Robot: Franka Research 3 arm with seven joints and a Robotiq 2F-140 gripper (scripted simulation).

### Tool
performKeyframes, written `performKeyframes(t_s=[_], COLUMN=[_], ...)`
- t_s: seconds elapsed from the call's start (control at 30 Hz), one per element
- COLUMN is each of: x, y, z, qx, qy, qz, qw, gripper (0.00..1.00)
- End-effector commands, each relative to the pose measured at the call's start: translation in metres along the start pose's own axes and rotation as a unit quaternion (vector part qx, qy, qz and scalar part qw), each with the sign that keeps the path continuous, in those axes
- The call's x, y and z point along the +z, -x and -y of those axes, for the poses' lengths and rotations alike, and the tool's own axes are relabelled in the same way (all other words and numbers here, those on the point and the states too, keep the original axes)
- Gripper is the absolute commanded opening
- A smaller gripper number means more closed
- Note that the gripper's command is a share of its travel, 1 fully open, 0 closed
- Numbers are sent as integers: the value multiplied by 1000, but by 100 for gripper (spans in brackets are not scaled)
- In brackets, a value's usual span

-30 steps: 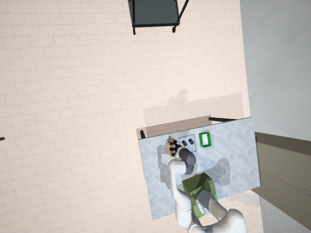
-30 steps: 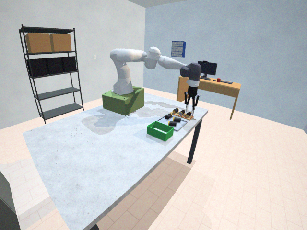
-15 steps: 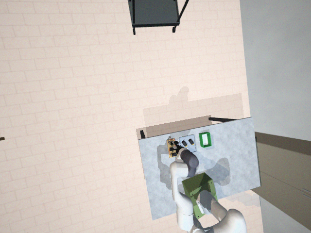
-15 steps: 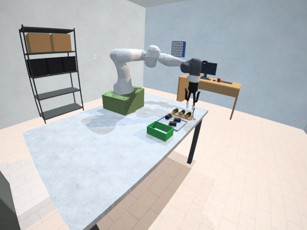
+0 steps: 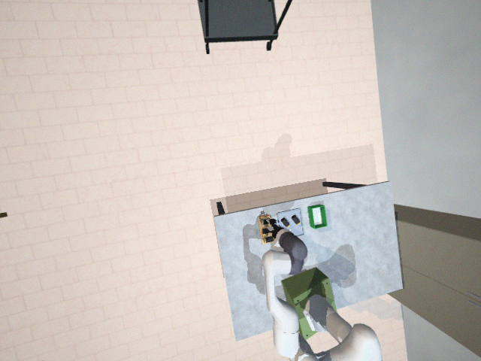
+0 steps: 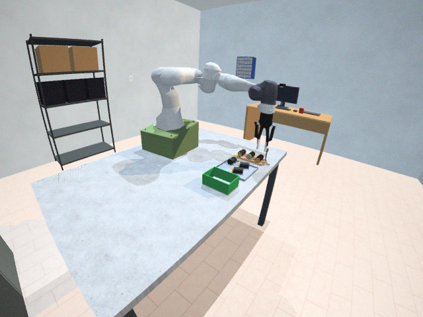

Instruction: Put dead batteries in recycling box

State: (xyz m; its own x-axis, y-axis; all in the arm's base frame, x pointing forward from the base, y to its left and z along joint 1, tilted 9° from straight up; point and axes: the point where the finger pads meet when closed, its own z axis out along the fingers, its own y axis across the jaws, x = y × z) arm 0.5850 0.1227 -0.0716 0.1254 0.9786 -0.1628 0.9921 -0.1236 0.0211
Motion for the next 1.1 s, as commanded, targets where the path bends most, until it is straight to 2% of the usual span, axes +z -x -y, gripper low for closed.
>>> performKeyframes(t_s=[0.0, 0.43, 0.5, 0.57, 0.63, 0.73, 0.93, 1.07], x=[-1, -2, -10, -27, -27, -43, -44, -44], y=[0, 0, 0, 0, 0, 0, 0, 0], z=[1, 1, 1, 1, 1, 1, 3, 23], qx=[-2, -2, -2, -2, -2, -2, -2, -2], qy=[-1, -1, -1, -1, -1, -1, -1, -1], qz=[0, 0, 0, 0, 0, 0, 0, 0], qw=[1000, 1000, 1000, 1000, 1000, 1000, 1000, 1000], gripper=[29, 29, 29, 29, 29, 29, 29, 29])
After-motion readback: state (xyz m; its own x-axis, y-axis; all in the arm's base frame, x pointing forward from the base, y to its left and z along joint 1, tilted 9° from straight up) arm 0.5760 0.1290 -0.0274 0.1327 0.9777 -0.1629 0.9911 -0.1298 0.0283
